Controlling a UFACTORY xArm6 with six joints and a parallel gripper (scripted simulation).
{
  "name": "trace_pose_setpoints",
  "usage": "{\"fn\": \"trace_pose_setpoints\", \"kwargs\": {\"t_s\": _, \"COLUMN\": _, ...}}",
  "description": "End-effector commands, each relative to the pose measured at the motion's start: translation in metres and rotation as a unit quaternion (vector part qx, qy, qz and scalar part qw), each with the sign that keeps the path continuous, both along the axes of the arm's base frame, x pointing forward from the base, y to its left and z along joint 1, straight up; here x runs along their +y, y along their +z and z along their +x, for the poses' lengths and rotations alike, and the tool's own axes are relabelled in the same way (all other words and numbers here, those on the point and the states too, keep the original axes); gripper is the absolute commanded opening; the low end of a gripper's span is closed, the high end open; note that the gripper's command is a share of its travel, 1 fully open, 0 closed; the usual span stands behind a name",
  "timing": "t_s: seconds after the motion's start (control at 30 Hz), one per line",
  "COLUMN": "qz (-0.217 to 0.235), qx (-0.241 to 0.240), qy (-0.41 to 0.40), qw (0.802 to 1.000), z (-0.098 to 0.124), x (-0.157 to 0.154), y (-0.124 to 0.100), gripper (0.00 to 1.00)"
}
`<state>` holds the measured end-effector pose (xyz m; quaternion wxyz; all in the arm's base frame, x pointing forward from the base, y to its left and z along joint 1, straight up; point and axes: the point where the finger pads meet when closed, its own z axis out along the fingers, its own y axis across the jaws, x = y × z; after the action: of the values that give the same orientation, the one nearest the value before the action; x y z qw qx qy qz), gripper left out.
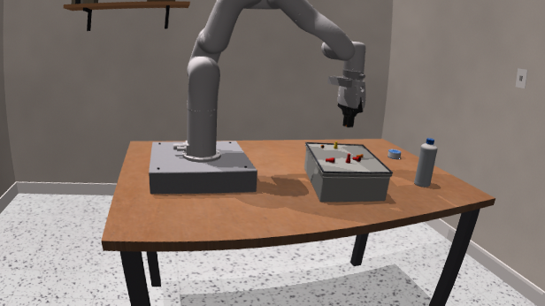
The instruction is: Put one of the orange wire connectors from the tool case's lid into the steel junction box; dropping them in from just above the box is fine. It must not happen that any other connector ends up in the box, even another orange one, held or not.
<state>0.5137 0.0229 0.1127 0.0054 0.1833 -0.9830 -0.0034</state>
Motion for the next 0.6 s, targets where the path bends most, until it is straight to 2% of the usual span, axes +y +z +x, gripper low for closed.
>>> {"fn": "trace_pose_setpoints", "kwargs": {"t_s": 0.0, "qz": 0.000, "qx": -0.003, "qy": -0.001, "qw": 1.000, "z": -0.002, "x": 0.018, "y": 0.002, "gripper": 0.03}}
{"fn": "trace_pose_setpoints", "kwargs": {"t_s": 0.4, "qz": 0.000, "qx": -0.003, "qy": -0.001, "qw": 1.000, "z": -0.024, "x": 0.118, "y": 0.003, "gripper": 0.03}}
{"fn": "trace_pose_setpoints", "kwargs": {"t_s": 0.57, "qz": 0.000, "qx": -0.003, "qy": -0.001, "qw": 1.000, "z": -0.028, "x": 0.135, "y": 0.003, "gripper": 0.03}}
